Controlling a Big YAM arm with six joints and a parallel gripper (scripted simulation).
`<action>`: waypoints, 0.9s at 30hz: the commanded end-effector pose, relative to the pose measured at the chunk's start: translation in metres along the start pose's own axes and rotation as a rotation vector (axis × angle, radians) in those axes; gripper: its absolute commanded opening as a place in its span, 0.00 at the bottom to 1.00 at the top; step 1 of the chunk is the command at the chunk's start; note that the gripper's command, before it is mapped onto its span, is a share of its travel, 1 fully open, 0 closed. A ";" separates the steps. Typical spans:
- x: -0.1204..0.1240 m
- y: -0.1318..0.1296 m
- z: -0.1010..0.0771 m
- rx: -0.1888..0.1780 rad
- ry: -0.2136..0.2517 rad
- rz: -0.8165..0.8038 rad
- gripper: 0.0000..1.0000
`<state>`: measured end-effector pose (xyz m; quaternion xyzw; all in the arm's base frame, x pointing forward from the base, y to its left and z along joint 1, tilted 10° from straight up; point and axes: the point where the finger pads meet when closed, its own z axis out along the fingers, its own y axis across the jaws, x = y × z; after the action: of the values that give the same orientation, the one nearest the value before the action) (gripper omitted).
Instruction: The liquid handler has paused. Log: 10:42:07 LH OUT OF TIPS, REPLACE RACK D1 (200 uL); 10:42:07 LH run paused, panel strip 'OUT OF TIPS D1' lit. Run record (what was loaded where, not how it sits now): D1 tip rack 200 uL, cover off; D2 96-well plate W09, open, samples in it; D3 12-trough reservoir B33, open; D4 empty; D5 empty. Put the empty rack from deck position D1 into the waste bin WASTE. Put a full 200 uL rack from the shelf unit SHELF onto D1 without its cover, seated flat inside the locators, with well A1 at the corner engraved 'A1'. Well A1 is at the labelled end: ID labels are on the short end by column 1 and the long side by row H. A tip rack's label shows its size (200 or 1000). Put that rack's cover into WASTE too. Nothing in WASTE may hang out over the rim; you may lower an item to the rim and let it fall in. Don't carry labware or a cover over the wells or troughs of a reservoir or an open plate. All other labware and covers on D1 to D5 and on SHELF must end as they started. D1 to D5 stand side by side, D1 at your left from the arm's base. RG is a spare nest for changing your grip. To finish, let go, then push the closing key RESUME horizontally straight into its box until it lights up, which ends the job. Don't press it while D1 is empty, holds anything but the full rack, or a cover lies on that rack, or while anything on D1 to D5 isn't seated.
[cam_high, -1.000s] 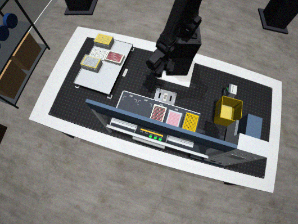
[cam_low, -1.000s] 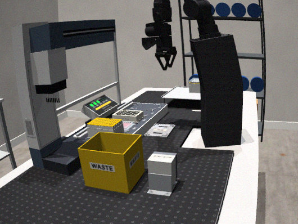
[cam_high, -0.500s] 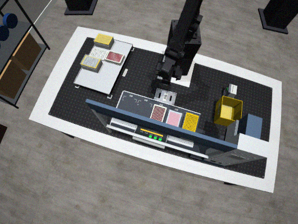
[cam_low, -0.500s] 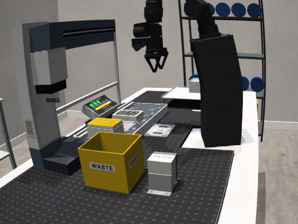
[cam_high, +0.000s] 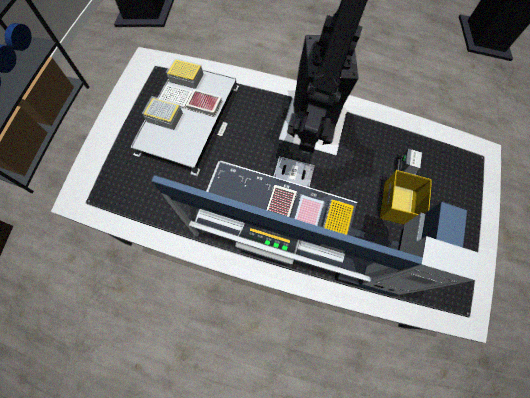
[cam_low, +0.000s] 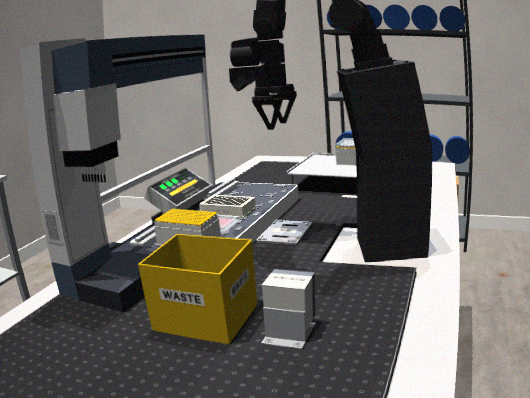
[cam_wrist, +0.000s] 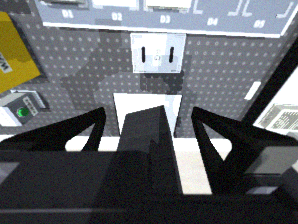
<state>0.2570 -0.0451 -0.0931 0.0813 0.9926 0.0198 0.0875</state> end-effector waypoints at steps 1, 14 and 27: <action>-0.008 0.018 -0.004 0.004 -0.015 0.045 1.00; -0.011 0.060 -0.001 0.003 -0.010 0.046 1.00; -0.010 0.111 0.002 0.006 0.000 0.046 1.00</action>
<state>0.2794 0.0525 -0.0845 0.0842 0.9918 0.0189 0.0940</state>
